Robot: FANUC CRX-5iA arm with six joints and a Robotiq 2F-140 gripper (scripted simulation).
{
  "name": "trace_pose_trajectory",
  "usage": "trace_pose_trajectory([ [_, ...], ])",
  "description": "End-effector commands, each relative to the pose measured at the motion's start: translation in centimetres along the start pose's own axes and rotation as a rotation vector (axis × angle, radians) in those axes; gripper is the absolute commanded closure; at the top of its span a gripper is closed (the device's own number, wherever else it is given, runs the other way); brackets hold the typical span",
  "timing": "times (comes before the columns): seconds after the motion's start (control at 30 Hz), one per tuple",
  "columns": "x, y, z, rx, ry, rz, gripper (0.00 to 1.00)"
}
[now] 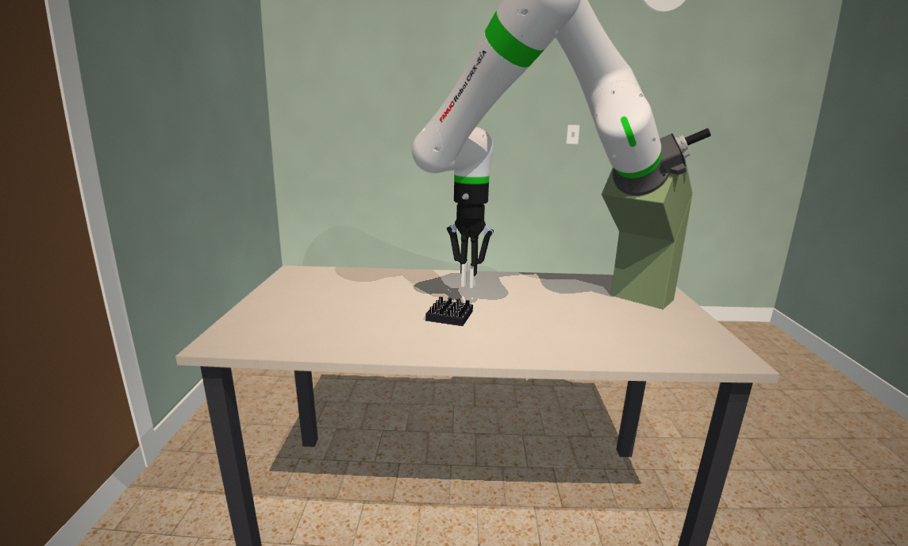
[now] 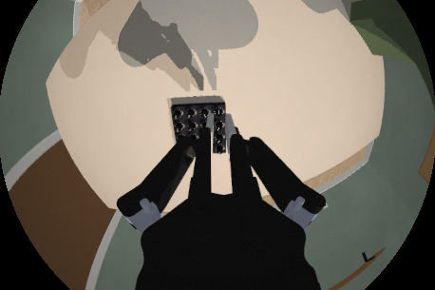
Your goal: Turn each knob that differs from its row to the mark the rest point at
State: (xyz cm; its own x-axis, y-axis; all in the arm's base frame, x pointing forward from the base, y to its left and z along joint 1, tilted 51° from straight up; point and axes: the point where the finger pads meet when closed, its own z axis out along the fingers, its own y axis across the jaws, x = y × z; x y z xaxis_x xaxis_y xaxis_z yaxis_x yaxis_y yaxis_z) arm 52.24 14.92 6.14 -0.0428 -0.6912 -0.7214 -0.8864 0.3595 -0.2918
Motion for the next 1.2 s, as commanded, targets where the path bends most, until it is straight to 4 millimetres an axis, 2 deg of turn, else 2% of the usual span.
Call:
trace_pose_trajectory([
  [0.0, 0.0, 0.0, 0.2, 0.0, 0.0, 0.0, 0.88],
  [1.17, -0.2, 0.0, 3.6, 0.0, 0.0, 0.0, 0.88],
])
